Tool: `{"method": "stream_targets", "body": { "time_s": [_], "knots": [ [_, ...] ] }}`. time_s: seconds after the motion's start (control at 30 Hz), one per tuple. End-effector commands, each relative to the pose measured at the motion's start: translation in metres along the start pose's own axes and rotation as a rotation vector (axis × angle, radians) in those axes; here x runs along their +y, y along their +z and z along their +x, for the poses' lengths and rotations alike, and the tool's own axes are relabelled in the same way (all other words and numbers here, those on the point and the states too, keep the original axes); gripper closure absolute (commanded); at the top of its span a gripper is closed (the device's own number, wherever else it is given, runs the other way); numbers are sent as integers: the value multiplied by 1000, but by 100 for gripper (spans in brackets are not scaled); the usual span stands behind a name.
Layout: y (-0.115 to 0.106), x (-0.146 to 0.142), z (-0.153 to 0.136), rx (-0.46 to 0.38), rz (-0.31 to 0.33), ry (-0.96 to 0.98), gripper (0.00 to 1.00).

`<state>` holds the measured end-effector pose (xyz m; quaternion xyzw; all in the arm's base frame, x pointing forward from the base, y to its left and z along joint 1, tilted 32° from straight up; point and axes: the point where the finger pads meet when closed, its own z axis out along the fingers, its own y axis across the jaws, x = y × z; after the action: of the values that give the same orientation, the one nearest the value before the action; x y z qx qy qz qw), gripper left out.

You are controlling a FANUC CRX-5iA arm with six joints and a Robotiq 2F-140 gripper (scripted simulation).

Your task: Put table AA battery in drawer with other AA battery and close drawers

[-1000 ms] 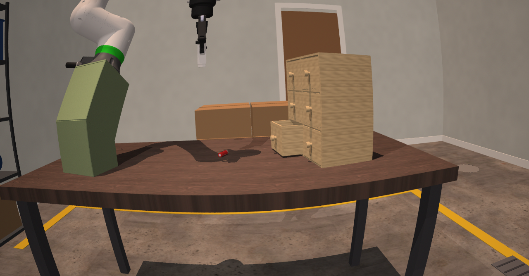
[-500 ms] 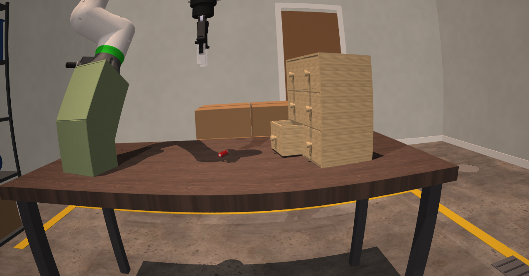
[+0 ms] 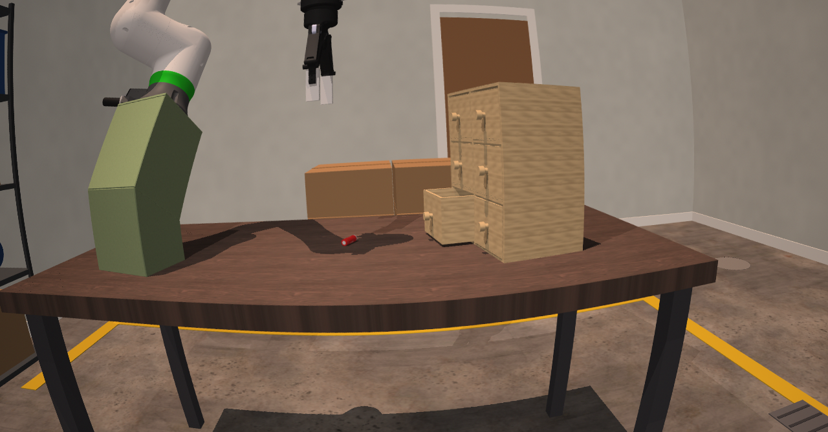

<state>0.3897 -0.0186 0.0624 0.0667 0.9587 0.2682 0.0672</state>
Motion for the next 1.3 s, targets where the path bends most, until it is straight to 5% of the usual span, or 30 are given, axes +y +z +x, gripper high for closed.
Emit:
{"method": "stream_targets", "body": {
  "time_s": [0.0, 1.27],
  "knots": [
    [0, 0, -3, 0, 0, 55, 0],
    [0, 7, -36, -1, 0, 803, 0]
  ]
}}
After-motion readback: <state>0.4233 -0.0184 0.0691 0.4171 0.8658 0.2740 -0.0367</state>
